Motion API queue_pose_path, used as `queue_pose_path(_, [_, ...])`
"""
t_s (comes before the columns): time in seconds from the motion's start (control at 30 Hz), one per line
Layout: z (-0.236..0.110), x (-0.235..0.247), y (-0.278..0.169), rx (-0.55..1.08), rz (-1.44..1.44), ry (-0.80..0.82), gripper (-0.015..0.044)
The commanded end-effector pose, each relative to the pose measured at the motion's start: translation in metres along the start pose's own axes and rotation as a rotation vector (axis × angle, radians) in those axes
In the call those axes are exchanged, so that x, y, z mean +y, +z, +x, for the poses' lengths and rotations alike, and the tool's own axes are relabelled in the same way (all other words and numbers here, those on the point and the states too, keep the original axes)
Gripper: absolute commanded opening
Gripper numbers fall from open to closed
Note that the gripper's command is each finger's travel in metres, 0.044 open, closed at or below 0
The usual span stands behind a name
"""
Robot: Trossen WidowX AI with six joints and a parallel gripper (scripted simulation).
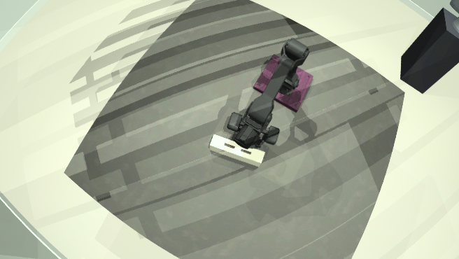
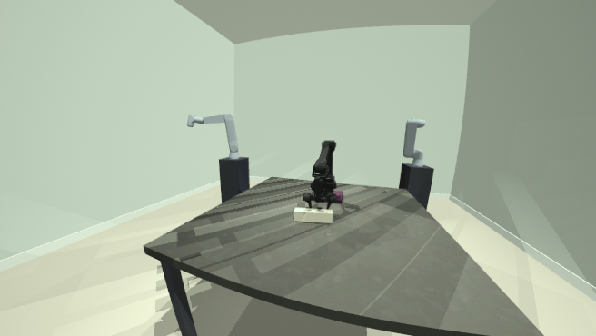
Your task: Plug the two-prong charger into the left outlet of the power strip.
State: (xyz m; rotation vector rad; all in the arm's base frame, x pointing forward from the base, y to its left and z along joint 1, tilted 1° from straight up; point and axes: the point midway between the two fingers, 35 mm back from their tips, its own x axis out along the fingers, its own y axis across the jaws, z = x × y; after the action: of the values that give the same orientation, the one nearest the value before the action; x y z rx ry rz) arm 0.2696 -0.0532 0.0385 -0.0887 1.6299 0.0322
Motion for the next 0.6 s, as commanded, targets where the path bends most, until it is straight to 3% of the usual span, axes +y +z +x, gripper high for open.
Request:
queue_pose_path(0.0, [0.000, 0.000, -0.004, -0.006, -0.004, 0.001, 0.0440])
queue_pose_path(0.57, [0.002, 0.000, -0.025, -0.005, -0.004, 0.001, 0.0440])
